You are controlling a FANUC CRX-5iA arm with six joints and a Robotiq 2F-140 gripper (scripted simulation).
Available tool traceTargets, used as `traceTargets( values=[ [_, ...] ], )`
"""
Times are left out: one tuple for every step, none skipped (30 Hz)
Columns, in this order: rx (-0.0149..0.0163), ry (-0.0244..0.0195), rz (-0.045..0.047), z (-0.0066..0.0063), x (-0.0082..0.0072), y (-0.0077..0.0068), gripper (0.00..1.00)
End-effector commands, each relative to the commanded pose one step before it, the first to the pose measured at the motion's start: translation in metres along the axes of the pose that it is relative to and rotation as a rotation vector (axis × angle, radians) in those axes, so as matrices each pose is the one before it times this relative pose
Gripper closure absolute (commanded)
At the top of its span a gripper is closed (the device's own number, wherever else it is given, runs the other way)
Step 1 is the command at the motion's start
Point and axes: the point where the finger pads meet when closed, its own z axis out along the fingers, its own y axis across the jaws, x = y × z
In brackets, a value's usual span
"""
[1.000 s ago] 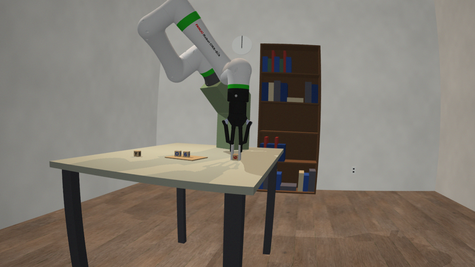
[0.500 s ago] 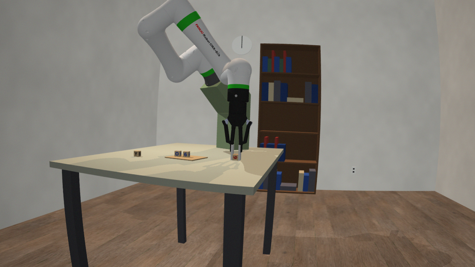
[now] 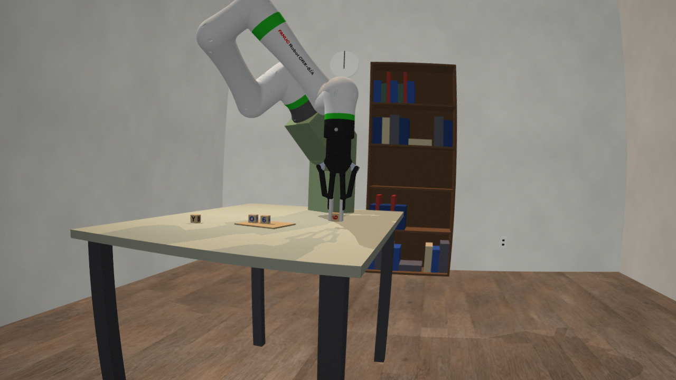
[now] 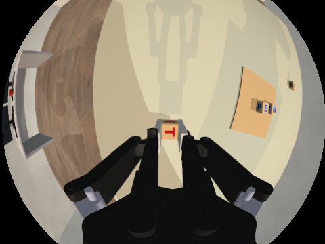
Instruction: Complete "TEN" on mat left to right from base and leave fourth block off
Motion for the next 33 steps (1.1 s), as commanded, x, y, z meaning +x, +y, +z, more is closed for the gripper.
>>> traceTargets(
  values=[
    [-0.00105, -0.00137, -0.00023, -0.02368, 0.00008, 0.00003, 0.87],
    [0.00000, 0.00000, 0.00000, -0.00771, 0.00000, 0.00000, 0.87],
    [-0.00001, 0.00001, 0.00000, -0.00764, 0.00001, 0.00000, 0.87],
    [0.00000, 0.00000, 0.00000, 0.00000, 0.00000, 0.00000, 0.87],
    [0.00000, 0.00000, 0.00000, 0.00000, 0.00000, 0.00000, 0.87],
    [0.00001, -0.00002, 0.00000, -0.00737, -0.00001, 0.00000, 0.87],
    [-0.00001, 0.00002, 0.00001, -0.00693, 0.00001, 0.00000, 0.87],
    [0.00000, -0.00001, 0.00000, -0.00631, 0.00000, 0.00000, 0.87],
    [0.00001, -0.00001, 0.00000, -0.00556, -0.00001, 0.00000, 0.87],
    [0.00000, 0.00000, 0.00000, -0.00469, 0.00000, 0.00000, 0.87],
    [-0.00001, 0.00001, 0.00000, -0.00375, 0.00001, 0.00000, 0.87],
    [0.00000, 0.00000, 0.00000, -0.00279, 0.00000, 0.00000, 0.87],
    [0.00000, 0.00000, 0.00000, -0.00187, 0.00000, 0.00000, 0.87],
    [0.00001, -0.00001, 0.00000, -0.00105, -0.00001, 0.00000, 0.87],
    [0.00000, -0.00001, 0.00000, -0.00042, -0.00001, 0.00000, 0.87],
    [0.00000, 0.00000, 0.00000, -0.00007, 0.00000, 0.00000, 0.87],
    [0.00000, 0.00000, 0.00000, 0.00000, 0.00000, 0.00000, 0.87],
    [0.00000, 0.00000, 0.00000, 0.00000, 0.00000, 0.00000, 0.87],
    [0.00000, 0.00000, 0.00000, 0.00000, 0.00000, 0.00000, 0.87],
    [0.00000, 0.00000, 0.00000, 0.00000, 0.00000, 0.00000, 0.87],
    [0.00000, 0.00000, 0.00000, 0.00000, 0.00000, 0.00000, 0.87],
    [0.00000, 0.00000, 0.00000, 0.00000, 0.00000, 0.00000, 0.87],
    [0.00000, 0.00000, 0.00000, 0.00000, 0.00000, 0.00000, 0.87],
    [0.00000, 0.00000, 0.00000, 0.00000, 0.00000, 0.00000, 0.87],
    [0.00000, -0.00001, -0.00038, 0.00000, 0.00002, 0.00004, 0.87],
    [0.00003, -0.00006, -0.00256, 0.00001, 0.00011, 0.00026, 0.87],
    [0.00008, -0.00015, -0.00653, 0.00002, 0.00029, 0.00066, 0.87],
    [0.00015, -0.00027, -0.01194, 0.00004, 0.00052, 0.00122, 0.87],
    [0.00024, -0.00040, -0.01842, 0.00006, 0.00077, 0.00189, 0.87],
    [0.00033, -0.00053, -0.02566, 0.00008, 0.00101, 0.00266, 0.87],
    [0.00044, -0.00064, -0.03336, 0.00010, 0.00120, 0.00349, 0.87],
    [0.00055, -0.00072, -0.04123, 0.00011, 0.00131, 0.00438, 0.87],
    [0.00066, -0.00076, -0.04903, 0.00011, 0.00129, 0.00528, 0.87]
  ],
)
